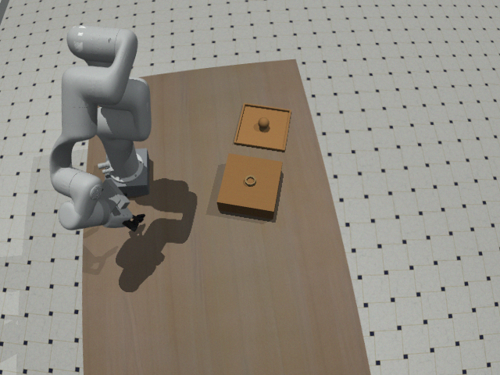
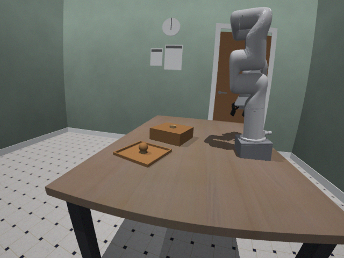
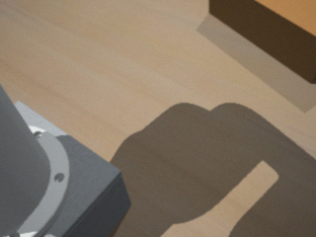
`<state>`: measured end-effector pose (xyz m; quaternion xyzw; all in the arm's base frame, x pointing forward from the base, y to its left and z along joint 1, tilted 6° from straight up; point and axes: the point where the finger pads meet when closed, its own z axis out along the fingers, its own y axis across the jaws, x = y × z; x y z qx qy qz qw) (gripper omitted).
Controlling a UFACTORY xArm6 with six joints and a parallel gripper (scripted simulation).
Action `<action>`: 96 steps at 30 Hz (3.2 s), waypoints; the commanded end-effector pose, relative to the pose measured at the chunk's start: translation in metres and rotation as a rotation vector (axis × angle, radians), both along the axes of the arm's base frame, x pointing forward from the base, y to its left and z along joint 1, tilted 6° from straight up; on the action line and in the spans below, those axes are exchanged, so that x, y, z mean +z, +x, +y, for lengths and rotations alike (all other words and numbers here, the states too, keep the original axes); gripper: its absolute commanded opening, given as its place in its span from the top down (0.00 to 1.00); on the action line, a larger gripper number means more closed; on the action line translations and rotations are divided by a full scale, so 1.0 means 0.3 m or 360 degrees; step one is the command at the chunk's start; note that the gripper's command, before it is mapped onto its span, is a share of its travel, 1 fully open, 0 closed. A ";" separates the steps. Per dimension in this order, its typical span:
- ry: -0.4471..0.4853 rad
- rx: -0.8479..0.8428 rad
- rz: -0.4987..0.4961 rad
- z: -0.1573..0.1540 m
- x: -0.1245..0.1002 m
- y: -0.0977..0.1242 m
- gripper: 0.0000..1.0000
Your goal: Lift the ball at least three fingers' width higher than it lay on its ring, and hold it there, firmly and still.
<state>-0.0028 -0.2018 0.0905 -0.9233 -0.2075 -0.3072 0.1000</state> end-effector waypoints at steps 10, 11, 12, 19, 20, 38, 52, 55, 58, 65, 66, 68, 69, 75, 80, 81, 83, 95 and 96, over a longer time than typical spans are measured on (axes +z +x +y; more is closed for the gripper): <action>0.0013 0.0003 0.0026 -0.011 0.005 0.007 0.00; 0.0019 0.0004 0.0035 -0.014 0.007 0.011 0.00; 0.0027 0.0005 0.0047 -0.017 0.009 0.016 0.00; 0.0083 0.0013 0.0141 -0.044 0.022 0.055 0.00; 0.0097 0.0015 0.0168 -0.051 0.026 0.067 0.00; 0.0131 -0.0083 0.0879 -0.129 0.171 0.542 0.00; -0.0251 -0.0481 0.1117 0.172 0.351 1.023 0.00; -0.0290 -0.0551 0.1087 0.294 0.401 1.125 0.00; -0.0322 -0.0647 0.1022 0.401 0.434 1.170 0.00; -0.0543 -0.0054 0.0828 0.625 0.399 1.399 0.00; -0.0575 0.0034 0.0803 0.651 0.380 1.432 0.00; -0.0647 0.0227 0.0748 0.701 0.334 1.499 0.00; -0.0647 0.0227 0.0748 0.701 0.334 1.499 0.00; -0.0779 0.0596 0.0638 0.814 0.170 1.684 0.00; -0.0850 0.0800 0.0573 0.845 0.098 1.727 0.00; -0.0859 0.0826 0.0564 0.849 0.089 1.732 0.00; -0.0872 0.0864 0.0552 0.855 0.076 1.738 0.00; -0.0884 0.0901 0.0540 0.859 0.019 1.752 0.00; -0.0884 0.0902 0.0540 0.857 -0.025 1.758 0.00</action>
